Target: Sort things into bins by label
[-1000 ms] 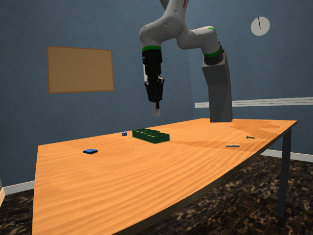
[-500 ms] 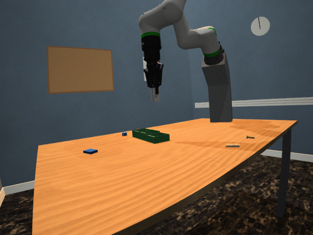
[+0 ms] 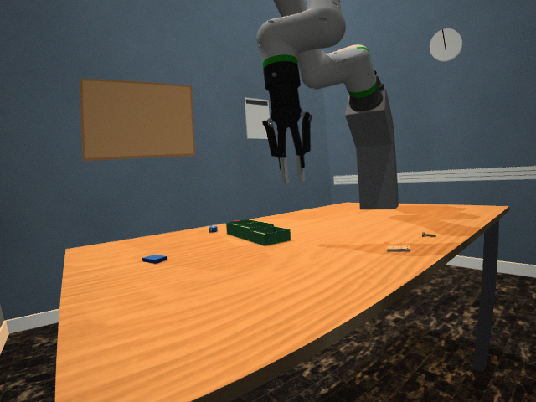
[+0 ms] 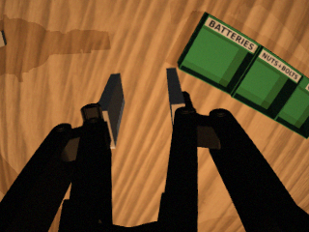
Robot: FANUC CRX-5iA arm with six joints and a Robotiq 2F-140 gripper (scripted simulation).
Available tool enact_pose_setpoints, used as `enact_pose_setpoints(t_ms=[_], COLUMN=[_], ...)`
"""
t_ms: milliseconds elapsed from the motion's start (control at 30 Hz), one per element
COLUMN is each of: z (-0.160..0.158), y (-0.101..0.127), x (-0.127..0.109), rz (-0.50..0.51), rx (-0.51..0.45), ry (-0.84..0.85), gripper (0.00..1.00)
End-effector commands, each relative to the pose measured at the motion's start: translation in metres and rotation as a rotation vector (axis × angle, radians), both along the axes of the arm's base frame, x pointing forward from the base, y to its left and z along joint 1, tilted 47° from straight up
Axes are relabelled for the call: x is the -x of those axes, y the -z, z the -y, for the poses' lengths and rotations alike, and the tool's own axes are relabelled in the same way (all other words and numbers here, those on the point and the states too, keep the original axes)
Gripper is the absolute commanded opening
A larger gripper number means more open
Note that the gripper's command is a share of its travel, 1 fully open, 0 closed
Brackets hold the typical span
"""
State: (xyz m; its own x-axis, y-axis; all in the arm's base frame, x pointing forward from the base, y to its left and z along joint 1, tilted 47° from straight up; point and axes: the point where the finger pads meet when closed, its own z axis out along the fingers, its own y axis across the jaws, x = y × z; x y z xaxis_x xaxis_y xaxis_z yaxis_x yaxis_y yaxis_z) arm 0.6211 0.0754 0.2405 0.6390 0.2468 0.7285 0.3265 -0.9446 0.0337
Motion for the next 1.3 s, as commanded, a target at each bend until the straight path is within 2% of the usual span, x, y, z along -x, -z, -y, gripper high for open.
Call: enact_pose_setpoints(t_ms=[0, 233, 300, 333, 800, 867, 900, 1100, 1267], z=[-0.036, -0.094, -0.094, -0.102, -0.217, -0.217, -0.225, -0.276, -0.281], y=[0.006, 0.015, 0.015, 0.017, 0.035, 0.035, 0.036, 0.043, 0.042], x=[-0.003, -0.006, -0.006, -0.006, -0.012, -0.012, -0.012, -0.014, -0.013], rz=[0.038, 0.080, 0.080, 0.100, 0.187, 0.187, 0.208, 0.250, 0.293], rx=[0.120, 0.277, 0.277, 0.346, 0.665, 0.665, 0.736, 0.878, 1.013], ry=[-0.095, -0.271, -0.271, -0.340, -0.674, -0.674, -0.742, -0.872, -0.982], gripper=[0.32, 0.32, 0.32, 0.32, 0.32, 0.32, 0.32, 0.32, 0.32])
